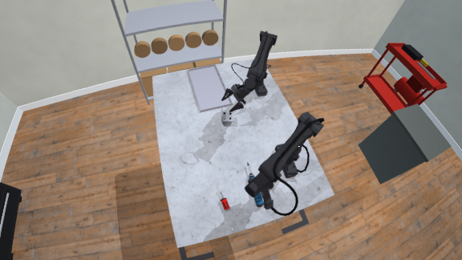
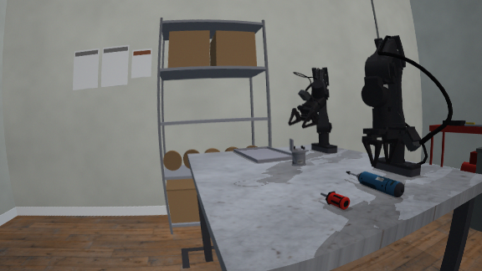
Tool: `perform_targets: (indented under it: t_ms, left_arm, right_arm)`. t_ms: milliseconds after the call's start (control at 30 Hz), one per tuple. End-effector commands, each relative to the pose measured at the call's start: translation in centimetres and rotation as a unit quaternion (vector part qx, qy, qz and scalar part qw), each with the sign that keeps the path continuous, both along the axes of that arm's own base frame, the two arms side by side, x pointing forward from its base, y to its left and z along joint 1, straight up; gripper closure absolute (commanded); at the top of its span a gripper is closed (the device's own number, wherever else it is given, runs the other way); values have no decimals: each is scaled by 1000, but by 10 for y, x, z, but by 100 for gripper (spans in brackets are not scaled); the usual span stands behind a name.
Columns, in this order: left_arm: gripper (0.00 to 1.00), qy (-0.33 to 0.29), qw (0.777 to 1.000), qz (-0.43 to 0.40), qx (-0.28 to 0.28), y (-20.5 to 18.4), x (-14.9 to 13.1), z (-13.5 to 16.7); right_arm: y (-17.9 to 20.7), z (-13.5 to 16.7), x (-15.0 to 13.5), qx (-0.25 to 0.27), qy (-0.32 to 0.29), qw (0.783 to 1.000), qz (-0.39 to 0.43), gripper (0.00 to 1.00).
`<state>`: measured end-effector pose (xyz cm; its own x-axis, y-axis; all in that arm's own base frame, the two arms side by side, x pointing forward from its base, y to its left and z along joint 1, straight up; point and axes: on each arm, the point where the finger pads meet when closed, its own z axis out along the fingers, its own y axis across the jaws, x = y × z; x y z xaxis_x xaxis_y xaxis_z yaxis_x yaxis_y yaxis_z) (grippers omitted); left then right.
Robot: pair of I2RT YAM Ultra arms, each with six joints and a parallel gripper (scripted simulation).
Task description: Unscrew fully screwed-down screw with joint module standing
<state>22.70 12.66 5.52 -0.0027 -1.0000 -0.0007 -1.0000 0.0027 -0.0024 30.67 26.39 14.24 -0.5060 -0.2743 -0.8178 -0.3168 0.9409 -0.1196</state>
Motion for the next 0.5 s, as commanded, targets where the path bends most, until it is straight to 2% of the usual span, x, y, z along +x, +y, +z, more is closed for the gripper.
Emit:
perform_targets:
  t_ms: [0, 233, 467]
  left_arm:
    - [35, -2, 1000, -1, 2, 1, 1, 3]
    - [35, -2, 1000, -1, 2, 1, 1, 3]
    - [35, -2, 1000, -1, 2, 1, 1, 3]
  right_arm:
    - [7, 6, 0, -2, 12, 1000, 27, 14]
    - [5, 12, 5, 2, 22, 998, 53, 14]
    - [3, -4, 14, -15, 58, 994, 90, 14]
